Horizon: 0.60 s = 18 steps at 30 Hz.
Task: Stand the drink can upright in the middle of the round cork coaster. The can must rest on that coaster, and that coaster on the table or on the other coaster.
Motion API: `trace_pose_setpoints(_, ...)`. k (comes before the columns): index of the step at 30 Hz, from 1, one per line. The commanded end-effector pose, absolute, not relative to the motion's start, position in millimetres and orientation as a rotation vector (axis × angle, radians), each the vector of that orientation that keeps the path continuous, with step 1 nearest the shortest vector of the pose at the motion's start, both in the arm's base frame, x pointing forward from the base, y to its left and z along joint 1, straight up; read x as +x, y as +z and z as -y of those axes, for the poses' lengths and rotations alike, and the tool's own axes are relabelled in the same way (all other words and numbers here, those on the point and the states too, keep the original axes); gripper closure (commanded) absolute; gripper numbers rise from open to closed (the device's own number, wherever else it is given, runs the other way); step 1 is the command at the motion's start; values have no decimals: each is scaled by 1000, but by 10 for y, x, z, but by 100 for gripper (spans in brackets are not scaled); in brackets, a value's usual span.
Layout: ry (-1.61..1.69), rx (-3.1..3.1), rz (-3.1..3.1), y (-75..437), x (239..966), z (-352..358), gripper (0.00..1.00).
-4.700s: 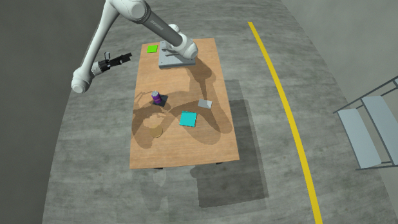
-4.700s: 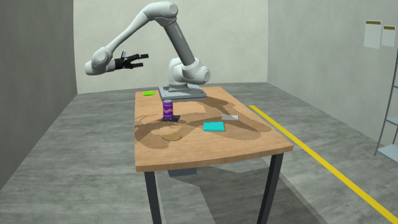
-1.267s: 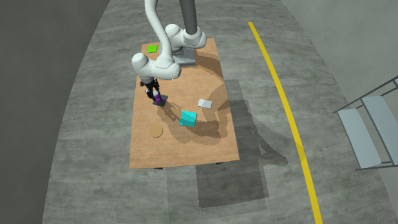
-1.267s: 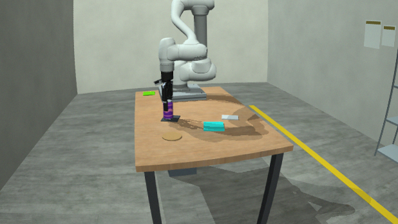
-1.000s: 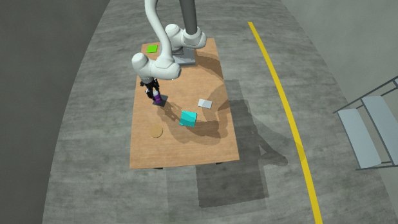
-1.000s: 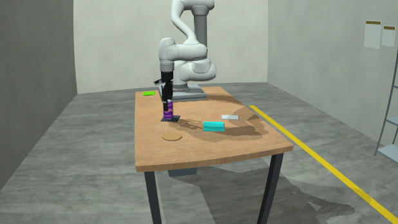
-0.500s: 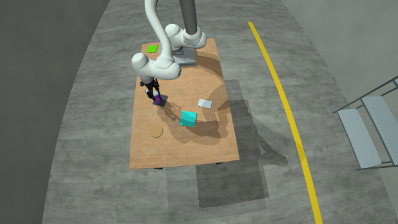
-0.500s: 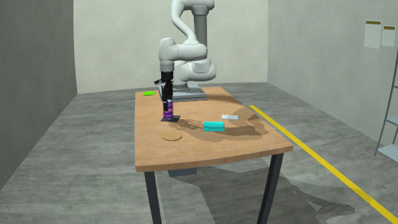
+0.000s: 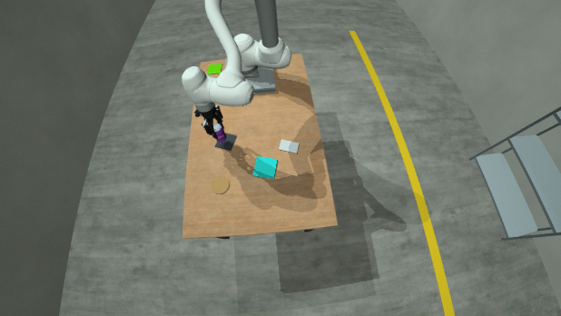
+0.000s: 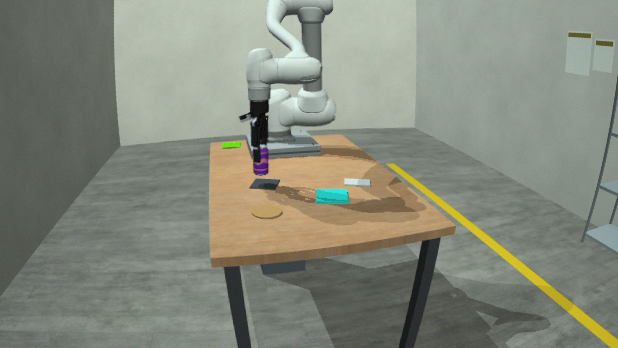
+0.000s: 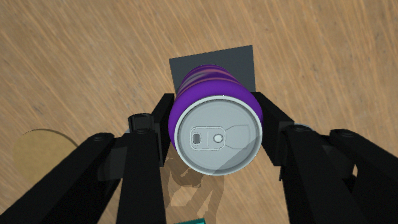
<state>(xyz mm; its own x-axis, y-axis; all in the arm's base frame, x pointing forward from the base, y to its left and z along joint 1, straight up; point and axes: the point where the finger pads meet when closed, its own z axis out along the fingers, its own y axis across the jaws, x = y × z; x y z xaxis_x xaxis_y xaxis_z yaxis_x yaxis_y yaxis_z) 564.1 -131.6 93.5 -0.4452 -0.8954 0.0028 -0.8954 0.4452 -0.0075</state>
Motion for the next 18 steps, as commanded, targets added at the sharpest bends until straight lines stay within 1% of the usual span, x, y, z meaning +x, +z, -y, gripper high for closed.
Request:
trace_pose_setpoints(1,-13,-1653,-2668,1161,5647,1316,90)
trace_pose_setpoints(8,-13,-1653,-2668,1461,5641,1313,90)
trace_pose_setpoints(18,-13,-1653,-2668,1500,5640,1312,90)
